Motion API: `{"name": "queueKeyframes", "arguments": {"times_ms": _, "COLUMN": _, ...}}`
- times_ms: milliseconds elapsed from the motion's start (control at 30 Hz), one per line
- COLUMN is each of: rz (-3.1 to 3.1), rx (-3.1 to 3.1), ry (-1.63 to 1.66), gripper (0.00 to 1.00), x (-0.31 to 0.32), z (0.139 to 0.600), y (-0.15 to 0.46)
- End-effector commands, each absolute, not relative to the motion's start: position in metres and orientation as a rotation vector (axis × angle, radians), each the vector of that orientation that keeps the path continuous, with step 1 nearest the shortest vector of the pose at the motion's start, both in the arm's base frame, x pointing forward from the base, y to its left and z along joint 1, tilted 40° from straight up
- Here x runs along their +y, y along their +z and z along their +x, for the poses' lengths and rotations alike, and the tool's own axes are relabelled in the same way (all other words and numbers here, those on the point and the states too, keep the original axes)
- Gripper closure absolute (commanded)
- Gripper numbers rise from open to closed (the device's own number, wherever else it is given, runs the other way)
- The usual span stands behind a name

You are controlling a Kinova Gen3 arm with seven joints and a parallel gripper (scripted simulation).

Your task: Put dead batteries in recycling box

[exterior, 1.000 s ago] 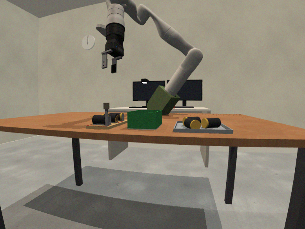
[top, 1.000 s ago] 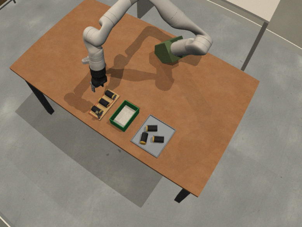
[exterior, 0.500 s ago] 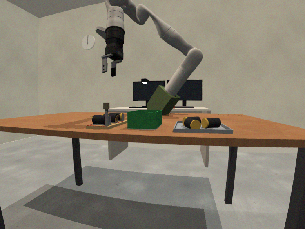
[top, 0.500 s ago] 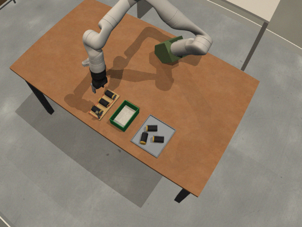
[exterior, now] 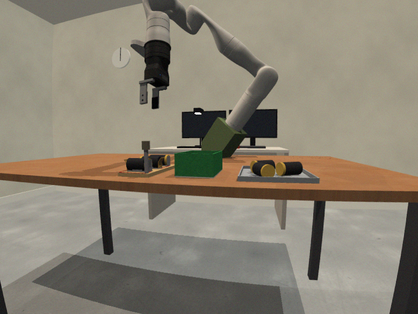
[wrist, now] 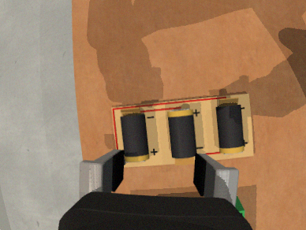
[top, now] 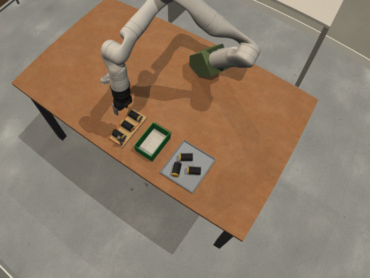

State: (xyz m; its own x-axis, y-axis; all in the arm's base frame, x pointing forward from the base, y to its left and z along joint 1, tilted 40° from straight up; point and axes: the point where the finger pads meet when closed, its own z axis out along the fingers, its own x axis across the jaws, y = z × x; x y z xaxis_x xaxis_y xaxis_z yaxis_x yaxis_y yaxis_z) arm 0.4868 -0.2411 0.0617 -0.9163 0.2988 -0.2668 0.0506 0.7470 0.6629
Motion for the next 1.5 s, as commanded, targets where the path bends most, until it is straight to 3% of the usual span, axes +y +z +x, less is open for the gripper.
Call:
{"name": "queueKeyframes", "arguments": {"times_ms": 0, "rz": 0.245, "rx": 2.602, "ry": 0.958, "gripper": 0.00, "x": -0.238, "z": 0.488, "y": 0.057}}
{"name": "queueKeyframes", "arguments": {"times_ms": 1467, "rz": 0.108, "rx": 2.672, "ry": 0.908, "gripper": 0.00, "x": -0.222, "z": 0.491, "y": 0.030}}
